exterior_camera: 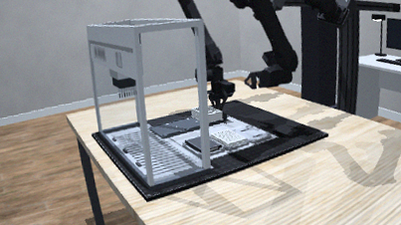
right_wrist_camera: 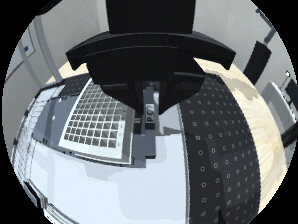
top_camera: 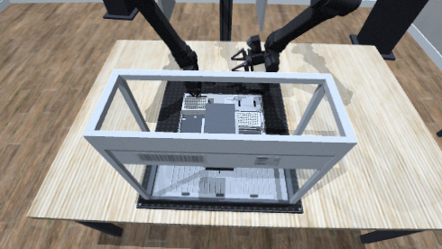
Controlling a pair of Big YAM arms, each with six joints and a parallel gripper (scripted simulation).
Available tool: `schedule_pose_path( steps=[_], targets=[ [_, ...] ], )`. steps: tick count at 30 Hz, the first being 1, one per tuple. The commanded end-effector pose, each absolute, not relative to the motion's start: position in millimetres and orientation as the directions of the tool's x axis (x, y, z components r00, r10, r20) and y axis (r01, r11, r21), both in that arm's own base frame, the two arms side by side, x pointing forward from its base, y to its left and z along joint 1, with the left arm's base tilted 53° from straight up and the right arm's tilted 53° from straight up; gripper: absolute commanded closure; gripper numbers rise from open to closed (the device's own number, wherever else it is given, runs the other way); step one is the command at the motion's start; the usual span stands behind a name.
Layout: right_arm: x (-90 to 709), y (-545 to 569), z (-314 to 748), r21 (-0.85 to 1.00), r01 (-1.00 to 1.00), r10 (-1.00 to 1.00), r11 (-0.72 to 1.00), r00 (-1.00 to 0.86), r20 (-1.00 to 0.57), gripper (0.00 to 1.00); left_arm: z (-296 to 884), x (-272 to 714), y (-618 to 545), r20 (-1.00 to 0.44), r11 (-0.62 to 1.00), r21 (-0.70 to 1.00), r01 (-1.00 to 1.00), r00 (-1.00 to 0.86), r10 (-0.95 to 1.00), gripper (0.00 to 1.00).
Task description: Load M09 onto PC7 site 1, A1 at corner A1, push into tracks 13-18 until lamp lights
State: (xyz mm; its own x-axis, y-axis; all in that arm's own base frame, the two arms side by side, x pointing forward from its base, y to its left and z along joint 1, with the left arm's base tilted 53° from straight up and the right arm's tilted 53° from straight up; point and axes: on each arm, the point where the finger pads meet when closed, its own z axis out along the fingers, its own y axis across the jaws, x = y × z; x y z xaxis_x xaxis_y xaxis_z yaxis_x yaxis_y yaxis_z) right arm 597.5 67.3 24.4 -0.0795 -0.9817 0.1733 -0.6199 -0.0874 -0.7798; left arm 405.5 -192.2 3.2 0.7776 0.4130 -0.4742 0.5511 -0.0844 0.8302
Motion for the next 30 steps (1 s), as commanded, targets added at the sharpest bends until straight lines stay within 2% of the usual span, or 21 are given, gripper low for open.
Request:
schedule_pose_path(
  steps=[1, 10, 18, 24, 25, 30],
  targets=[
    [604.7, 62.3, 14.0, -0.780, -0.617, -0.981, -0.106, -0.065, 0.185, 0.78, 2.3, 391.6, -192.5, -0.481, -0.094, 0.825, 0.557, 0.781, 0.399, 0.00],
    [610.9, 59.5, 6.9, -0.775, -0.623, -0.980, -0.107, -0.064, 0.187, 0.78, 2.3, 391.6, -192.5, -0.482, -0.094, 0.825, 0.557, 0.781, 0.399, 0.00],
    [608.7, 63.4, 5.6, -0.776, -0.621, -0.980, -0.111, -0.059, 0.188, 1.00, 2.3, 391.6, -192.5, -0.482, -0.094, 0.825, 0.557, 0.781, 0.399, 0.00],
    [606.2, 64.0, 3.4, -0.773, -0.624, -0.980, -0.113, -0.057, 0.189, 1.00, 2.3, 391.6, -192.5, -0.482, -0.094, 0.825, 0.557, 0.781, 0.399, 0.00],
    [606.3, 64.0, 3.4, -0.773, -0.624, -0.980, -0.113, -0.057, 0.189, 0.95, 2.3, 391.6, -192.5, -0.482, -0.094, 0.825, 0.557, 0.781, 0.399, 0.00],
    [598.8, 66.4, -4.9, -0.772, -0.625, -0.980, -0.117, -0.051, 0.190, 0.95, 2.3, 391.6, -192.5, -0.482, -0.094, 0.825, 0.557, 0.781, 0.399, 0.00]
  ],
)
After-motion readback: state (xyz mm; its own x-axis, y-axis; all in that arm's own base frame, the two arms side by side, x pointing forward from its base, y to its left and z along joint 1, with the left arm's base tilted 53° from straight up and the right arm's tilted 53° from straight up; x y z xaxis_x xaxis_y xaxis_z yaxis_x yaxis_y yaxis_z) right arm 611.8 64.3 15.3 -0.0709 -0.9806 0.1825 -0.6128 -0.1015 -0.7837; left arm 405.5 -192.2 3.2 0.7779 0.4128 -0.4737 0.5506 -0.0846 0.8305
